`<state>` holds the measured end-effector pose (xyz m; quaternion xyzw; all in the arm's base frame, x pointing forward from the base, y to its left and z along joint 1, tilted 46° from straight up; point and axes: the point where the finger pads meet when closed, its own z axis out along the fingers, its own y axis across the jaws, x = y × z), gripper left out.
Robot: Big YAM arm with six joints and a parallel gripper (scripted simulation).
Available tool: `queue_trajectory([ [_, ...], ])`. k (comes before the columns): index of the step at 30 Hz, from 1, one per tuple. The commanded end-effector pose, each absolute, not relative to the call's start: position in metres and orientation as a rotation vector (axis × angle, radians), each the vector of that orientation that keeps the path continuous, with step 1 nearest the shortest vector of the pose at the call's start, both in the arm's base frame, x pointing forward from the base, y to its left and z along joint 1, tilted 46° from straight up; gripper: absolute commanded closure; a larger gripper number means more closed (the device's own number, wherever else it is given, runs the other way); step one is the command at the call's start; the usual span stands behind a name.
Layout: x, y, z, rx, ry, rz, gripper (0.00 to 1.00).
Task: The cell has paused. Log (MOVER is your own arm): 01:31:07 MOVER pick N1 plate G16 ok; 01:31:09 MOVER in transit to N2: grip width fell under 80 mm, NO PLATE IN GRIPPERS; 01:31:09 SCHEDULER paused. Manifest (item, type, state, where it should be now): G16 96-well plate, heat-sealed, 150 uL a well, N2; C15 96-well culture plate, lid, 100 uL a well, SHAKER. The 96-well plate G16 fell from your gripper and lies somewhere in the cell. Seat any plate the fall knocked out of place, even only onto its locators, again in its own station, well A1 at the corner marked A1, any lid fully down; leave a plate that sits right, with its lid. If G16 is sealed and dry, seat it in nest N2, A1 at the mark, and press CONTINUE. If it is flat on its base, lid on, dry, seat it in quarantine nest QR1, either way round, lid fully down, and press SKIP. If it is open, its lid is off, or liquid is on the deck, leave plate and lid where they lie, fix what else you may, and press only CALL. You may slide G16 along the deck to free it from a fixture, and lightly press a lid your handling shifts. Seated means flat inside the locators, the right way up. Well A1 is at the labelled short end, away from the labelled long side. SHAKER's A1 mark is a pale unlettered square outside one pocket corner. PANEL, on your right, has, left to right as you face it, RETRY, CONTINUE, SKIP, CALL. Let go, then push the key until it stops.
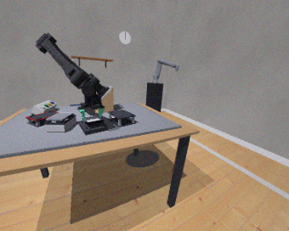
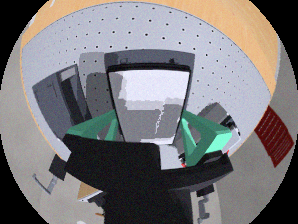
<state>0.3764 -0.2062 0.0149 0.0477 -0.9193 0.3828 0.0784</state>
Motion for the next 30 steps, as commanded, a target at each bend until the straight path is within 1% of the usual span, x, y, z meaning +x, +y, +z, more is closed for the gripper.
queue_trajectory([
  [1,0.398,-0.196,0.031,0.14,-2.79,1.179,1.0],
  [22,0.402,-0.178,0.054,0.132,-2.801,1.186,1.0],
  [26,0.396,-0.183,0.044,0.123,-2.772,1.164,1.0],
  [30,0.402,-0.172,0.059,0.133,-2.8,1.184,1.0],
])
